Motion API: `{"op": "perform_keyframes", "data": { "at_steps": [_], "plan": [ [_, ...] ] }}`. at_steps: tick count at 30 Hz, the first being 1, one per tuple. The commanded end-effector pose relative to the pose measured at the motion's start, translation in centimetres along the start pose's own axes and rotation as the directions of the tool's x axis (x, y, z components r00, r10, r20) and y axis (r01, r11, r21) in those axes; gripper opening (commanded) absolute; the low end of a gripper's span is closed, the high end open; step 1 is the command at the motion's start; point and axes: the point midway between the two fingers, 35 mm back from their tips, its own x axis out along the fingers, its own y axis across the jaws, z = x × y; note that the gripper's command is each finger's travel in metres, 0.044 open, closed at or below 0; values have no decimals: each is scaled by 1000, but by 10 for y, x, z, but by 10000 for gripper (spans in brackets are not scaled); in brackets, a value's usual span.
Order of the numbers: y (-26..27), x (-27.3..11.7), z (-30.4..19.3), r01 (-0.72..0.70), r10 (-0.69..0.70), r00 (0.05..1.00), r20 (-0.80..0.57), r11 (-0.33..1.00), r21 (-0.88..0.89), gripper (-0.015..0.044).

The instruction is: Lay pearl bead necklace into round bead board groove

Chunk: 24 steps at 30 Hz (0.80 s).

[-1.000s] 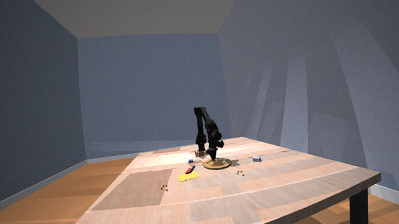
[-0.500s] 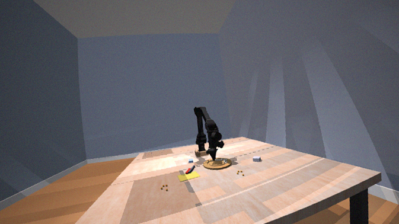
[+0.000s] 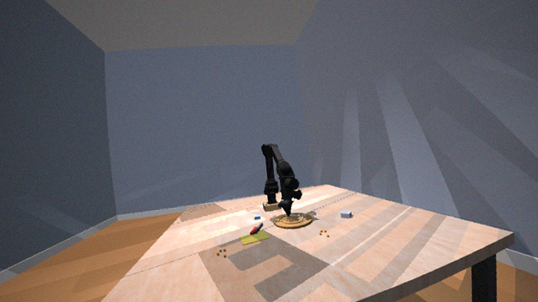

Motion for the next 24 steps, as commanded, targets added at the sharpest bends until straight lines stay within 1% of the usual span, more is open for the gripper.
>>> {"op": "perform_keyframes", "data": {
  "at_steps": [1,17,24],
  "plan": [
    [0,0,0,0,0,1000,0,1000,0,0],
    [0,0,0,0,0,1000,0,1000,0,0],
    [0,-6,0,-3,3,1000,2,1000,-4,0]
  ]
}}
